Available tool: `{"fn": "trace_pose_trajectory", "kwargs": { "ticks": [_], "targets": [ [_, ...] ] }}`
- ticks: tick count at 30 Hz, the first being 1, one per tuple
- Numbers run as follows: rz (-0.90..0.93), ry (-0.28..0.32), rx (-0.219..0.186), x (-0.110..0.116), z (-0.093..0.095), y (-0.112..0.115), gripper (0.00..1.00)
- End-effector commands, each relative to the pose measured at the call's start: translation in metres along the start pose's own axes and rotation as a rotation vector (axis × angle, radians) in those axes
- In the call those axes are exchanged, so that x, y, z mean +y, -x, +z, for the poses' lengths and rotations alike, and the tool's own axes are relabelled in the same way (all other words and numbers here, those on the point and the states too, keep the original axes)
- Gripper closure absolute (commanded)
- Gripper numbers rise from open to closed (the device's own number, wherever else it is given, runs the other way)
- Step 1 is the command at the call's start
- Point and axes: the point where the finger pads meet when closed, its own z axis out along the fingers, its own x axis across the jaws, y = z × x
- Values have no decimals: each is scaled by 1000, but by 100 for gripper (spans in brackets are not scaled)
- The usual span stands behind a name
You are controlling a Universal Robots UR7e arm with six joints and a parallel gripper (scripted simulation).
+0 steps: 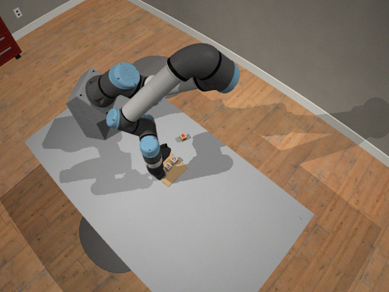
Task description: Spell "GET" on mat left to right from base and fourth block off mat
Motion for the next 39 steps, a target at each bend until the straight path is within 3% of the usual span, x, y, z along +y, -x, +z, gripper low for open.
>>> {"fn": "trace_pose_trajectory", "kwargs": {
  "ticks": [1, 39],
  "targets": [
    [-1, -1, -1, 0, 1, 0, 43],
    [-1, 0, -1, 0, 5, 0, 43]
  ]
}}
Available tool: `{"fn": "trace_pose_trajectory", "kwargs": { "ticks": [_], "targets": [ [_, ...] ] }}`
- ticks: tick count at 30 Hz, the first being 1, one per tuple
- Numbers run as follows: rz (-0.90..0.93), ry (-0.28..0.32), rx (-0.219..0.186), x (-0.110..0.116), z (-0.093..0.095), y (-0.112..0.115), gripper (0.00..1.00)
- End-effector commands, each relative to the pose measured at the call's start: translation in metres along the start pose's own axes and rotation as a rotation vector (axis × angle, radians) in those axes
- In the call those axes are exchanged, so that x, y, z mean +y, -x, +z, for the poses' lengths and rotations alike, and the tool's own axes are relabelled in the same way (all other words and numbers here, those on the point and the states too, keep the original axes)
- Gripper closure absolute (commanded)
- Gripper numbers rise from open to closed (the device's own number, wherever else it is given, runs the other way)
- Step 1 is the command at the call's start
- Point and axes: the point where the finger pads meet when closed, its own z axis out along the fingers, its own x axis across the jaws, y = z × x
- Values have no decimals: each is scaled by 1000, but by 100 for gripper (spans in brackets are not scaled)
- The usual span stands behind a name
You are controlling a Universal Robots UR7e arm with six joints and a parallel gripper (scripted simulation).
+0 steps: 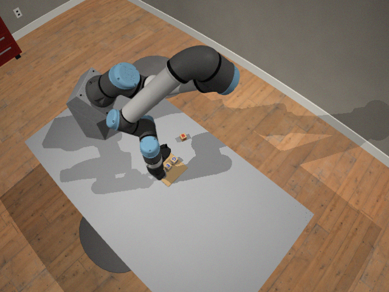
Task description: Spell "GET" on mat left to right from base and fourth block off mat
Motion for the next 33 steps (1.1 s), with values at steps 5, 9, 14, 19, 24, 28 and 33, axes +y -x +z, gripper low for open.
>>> {"fn": "trace_pose_trajectory", "kwargs": {
  "ticks": [5, 9, 14, 19, 24, 28, 33],
  "targets": [
    [-2, 1, 0, 0, 0, -1, 43],
    [-2, 1, 0, 0, 1, -1, 43],
    [-2, 1, 0, 0, 1, -1, 43],
    [-2, 1, 0, 0, 1, -1, 43],
    [-2, 1, 0, 0, 1, -1, 43],
    [-2, 1, 0, 0, 1, -1, 43],
    [-2, 1, 0, 0, 1, -1, 37]
  ]
}}
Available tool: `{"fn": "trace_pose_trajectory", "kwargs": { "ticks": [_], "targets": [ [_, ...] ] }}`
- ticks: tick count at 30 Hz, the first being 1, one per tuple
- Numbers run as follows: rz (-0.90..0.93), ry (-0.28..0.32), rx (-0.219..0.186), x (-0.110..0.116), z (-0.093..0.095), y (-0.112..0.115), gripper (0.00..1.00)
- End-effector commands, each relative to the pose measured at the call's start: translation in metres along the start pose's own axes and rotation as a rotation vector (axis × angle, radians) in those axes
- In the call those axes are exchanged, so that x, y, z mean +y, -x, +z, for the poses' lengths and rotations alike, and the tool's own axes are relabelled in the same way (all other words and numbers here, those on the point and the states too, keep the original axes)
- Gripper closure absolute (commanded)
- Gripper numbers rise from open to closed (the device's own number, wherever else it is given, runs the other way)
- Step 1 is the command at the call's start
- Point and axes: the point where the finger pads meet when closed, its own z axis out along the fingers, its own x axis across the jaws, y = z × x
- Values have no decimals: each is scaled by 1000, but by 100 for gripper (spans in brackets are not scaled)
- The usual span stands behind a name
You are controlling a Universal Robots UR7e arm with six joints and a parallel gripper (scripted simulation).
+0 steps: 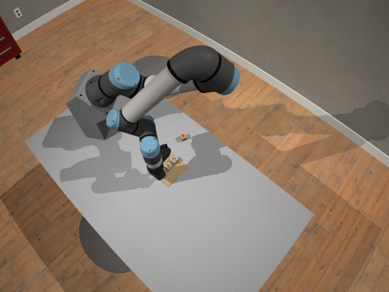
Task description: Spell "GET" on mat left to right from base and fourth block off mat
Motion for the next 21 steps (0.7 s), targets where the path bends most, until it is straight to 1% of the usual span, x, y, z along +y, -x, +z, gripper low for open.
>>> {"fn": "trace_pose_trajectory", "kwargs": {
  "ticks": [1, 2, 6, 7, 9, 10, 12, 13, 21],
  "targets": [
    [-2, 0, 0, 0, 0, -1, 37],
    [-2, 0, 0, 0, 0, -1, 31],
    [-2, 0, 0, 0, 0, -1, 31],
    [-2, 0, 0, 0, 0, -1, 25],
    [-2, 0, 0, 0, 0, -1, 25],
    [-2, 0, 0, 0, 0, -1, 19],
    [-2, 0, 0, 0, 0, -1, 19],
    [-2, 0, 0, 0, 0, -1, 13],
    [-2, 0, 0, 0, 0, -1, 13]
  ]
}}
